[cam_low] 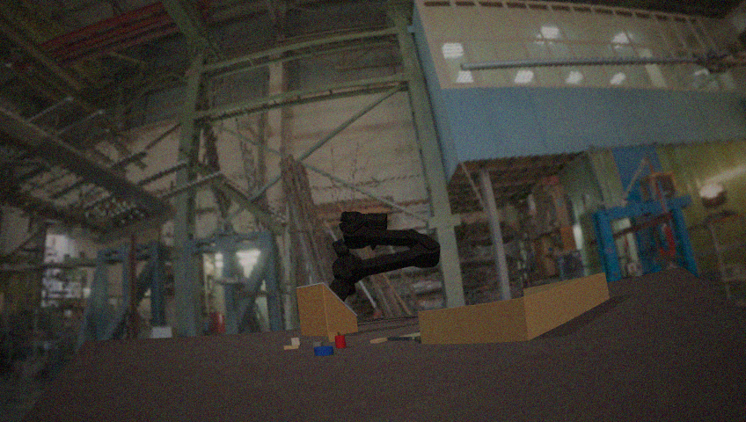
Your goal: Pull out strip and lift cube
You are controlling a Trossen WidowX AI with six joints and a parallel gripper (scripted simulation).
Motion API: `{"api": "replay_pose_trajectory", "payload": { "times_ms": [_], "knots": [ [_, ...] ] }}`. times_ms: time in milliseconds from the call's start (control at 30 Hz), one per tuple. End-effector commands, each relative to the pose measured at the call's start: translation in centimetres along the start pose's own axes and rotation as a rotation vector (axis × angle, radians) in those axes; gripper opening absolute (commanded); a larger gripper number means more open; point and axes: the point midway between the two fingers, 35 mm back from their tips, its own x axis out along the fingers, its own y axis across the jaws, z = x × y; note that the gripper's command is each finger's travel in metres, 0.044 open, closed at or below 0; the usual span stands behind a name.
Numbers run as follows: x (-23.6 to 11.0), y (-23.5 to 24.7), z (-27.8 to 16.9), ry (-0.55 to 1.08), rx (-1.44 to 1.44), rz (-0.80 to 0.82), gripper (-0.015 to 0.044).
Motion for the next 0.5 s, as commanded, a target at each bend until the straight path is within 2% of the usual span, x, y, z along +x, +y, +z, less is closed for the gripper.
{"api": "replay_pose_trajectory", "payload": {
  "times_ms": [0, 200, 467],
  "knots": [
    [0.0, 0.0, 0.2, -0.009, 0.001, 0.000, 0.0400],
    [-2.2, 1.9, 5.9, -0.302, 0.053, 0.042, 0.0400],
    [-8.8, 5.2, 13.0, -0.748, 0.171, 0.213, 0.0400]
  ]
}}
